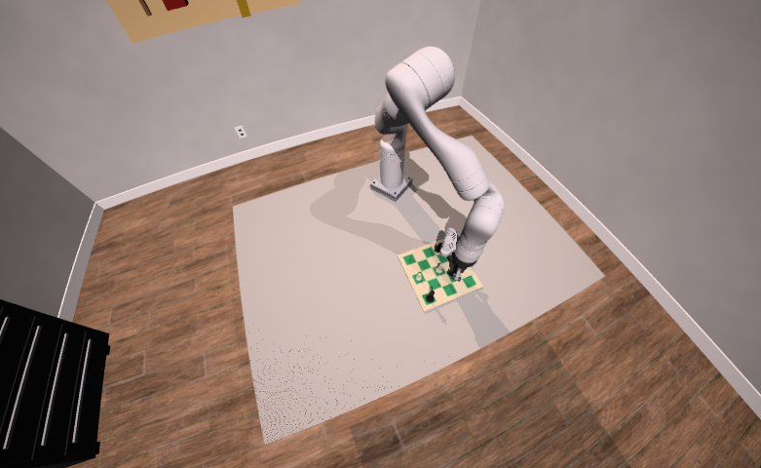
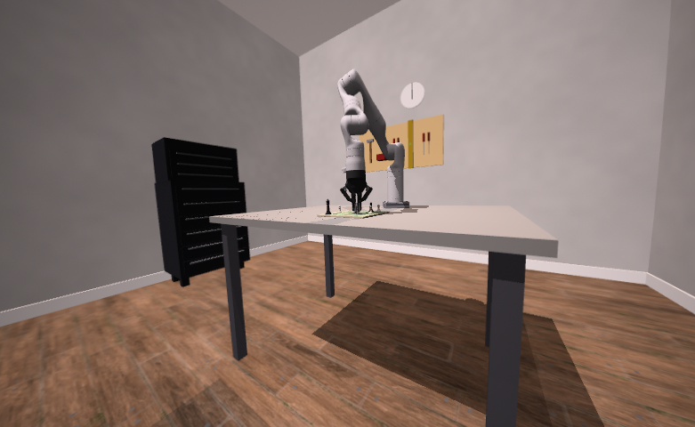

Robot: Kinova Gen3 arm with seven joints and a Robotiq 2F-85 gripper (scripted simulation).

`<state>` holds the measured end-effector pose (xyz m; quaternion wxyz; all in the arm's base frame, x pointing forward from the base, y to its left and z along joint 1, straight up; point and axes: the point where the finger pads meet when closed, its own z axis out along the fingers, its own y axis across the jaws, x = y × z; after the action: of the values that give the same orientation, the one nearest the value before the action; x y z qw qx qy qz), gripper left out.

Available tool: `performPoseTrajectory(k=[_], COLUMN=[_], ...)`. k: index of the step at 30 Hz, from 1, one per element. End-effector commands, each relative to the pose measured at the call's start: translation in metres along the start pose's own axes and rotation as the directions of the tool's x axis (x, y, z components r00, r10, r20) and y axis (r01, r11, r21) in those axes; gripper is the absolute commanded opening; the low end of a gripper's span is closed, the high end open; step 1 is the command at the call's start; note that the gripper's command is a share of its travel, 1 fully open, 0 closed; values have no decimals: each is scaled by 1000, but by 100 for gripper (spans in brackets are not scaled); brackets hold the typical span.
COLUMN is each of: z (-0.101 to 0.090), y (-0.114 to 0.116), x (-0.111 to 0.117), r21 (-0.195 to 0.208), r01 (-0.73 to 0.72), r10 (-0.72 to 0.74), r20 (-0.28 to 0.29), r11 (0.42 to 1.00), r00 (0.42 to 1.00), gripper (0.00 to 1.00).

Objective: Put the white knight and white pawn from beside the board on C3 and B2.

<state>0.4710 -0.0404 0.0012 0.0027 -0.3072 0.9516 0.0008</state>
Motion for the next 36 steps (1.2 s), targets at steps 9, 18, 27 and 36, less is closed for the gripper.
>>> performPoseTrajectory(k=[9,18,27,36], z=[-1,-1,-1,-1], y=[0,0,0,0], x=[0,0,0,0], r21=[1,1,1,1], r01=[0,0,0,0], r10=[0,0,0,0], r20=[1,1,1,1], r11=[1000,1000,1000,1000], r00=[1000,1000,1000,1000], gripper=[0,0,0,13])
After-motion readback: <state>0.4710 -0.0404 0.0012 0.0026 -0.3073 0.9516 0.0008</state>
